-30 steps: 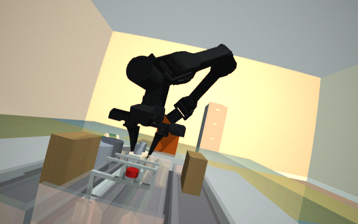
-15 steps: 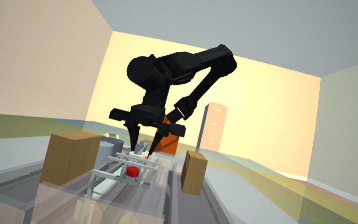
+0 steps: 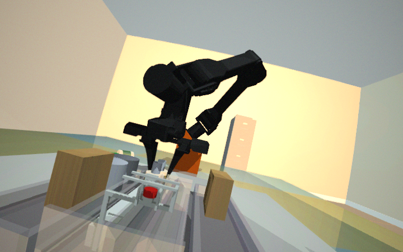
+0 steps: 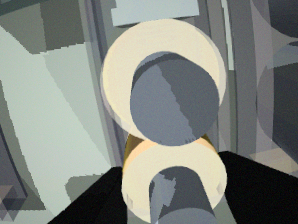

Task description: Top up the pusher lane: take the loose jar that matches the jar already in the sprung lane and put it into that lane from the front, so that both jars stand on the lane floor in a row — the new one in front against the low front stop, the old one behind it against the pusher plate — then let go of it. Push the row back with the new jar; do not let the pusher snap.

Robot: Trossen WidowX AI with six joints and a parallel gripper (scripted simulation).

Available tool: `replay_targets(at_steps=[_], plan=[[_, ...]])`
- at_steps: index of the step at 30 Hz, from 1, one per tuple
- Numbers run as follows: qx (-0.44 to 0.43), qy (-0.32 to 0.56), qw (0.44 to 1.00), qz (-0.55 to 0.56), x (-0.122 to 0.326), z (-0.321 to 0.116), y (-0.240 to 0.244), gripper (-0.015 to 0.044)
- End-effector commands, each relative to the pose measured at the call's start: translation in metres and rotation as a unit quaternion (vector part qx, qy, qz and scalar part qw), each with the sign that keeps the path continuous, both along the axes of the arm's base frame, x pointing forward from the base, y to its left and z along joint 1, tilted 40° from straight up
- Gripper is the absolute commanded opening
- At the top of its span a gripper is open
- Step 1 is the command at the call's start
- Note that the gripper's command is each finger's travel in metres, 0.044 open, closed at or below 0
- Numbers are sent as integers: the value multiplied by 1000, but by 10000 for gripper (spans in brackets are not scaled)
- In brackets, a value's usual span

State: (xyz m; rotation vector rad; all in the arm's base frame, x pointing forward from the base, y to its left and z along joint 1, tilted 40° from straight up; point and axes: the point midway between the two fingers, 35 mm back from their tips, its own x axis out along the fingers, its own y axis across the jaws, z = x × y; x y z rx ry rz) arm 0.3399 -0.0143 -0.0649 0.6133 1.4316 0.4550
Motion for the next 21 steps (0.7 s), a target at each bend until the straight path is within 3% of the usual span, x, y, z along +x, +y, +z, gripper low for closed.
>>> replay_targets(at_steps=[1, 21], plan=[[3, -7, 1000, 0, 2, 1, 1, 0], [3, -7, 1000, 0, -1, 1, 2, 0]])
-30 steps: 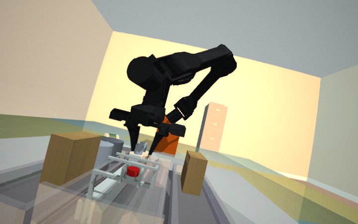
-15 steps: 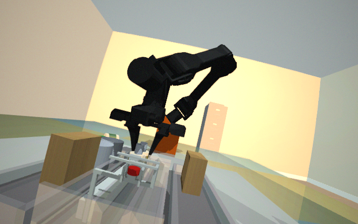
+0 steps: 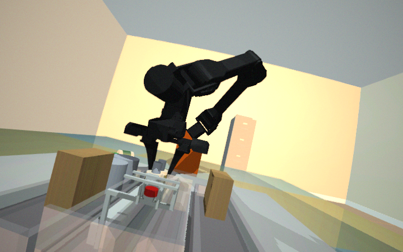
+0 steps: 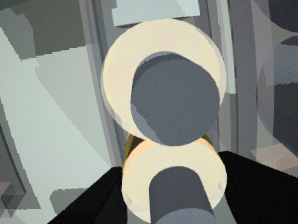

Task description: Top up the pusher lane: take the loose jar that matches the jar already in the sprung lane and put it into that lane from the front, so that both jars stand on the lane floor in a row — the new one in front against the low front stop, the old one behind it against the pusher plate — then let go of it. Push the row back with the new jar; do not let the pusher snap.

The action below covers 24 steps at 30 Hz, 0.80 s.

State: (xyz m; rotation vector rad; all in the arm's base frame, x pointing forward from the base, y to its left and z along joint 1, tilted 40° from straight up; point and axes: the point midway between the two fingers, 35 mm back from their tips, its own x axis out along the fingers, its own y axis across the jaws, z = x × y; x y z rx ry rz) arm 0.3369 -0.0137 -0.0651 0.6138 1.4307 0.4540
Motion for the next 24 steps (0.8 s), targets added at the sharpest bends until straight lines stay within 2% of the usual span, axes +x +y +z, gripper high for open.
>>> replay_targets(at_steps=[1, 20, 24], plan=[[4, -7, 1000, 1, 1, 1, 1, 0], [3, -7, 1000, 1, -2, 0, 0, 0], [3, -7, 1000, 1, -1, -1, 0, 105]])
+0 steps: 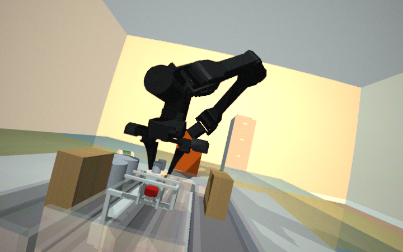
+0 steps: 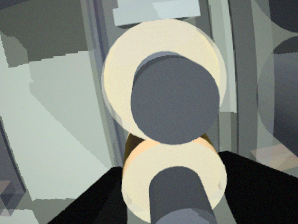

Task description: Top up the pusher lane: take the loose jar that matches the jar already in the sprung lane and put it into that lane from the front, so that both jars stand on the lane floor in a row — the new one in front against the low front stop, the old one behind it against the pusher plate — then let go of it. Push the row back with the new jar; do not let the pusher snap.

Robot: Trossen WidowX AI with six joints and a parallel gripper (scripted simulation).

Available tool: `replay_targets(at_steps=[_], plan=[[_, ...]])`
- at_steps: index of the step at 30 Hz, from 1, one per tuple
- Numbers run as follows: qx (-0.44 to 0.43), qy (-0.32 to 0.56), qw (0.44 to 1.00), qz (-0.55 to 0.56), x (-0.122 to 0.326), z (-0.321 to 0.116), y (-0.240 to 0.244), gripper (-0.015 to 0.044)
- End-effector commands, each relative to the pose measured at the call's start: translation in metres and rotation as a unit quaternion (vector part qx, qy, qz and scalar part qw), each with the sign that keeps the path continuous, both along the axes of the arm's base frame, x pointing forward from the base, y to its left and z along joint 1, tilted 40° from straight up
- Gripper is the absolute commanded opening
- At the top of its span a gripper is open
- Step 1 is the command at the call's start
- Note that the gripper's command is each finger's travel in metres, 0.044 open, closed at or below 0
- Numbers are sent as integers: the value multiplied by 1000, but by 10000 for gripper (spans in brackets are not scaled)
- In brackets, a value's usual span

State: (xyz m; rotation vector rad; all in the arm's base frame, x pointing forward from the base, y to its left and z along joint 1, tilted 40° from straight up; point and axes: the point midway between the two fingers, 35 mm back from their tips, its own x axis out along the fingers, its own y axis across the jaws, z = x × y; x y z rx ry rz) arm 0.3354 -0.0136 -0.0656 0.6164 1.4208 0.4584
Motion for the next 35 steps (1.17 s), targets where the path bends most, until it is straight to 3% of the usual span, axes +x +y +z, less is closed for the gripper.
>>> replay_targets(at_steps=[1, 7, 22, 35], plan=[[1, -2, 1000, 2, 0, 0, 0, 131], [1, -2, 1000, 2, 0, 0, 0, 276], [1, -2, 1000, 2, -4, 15, -13, 276], [0, -1, 1000, 2, -43, 13, -11, 276]])
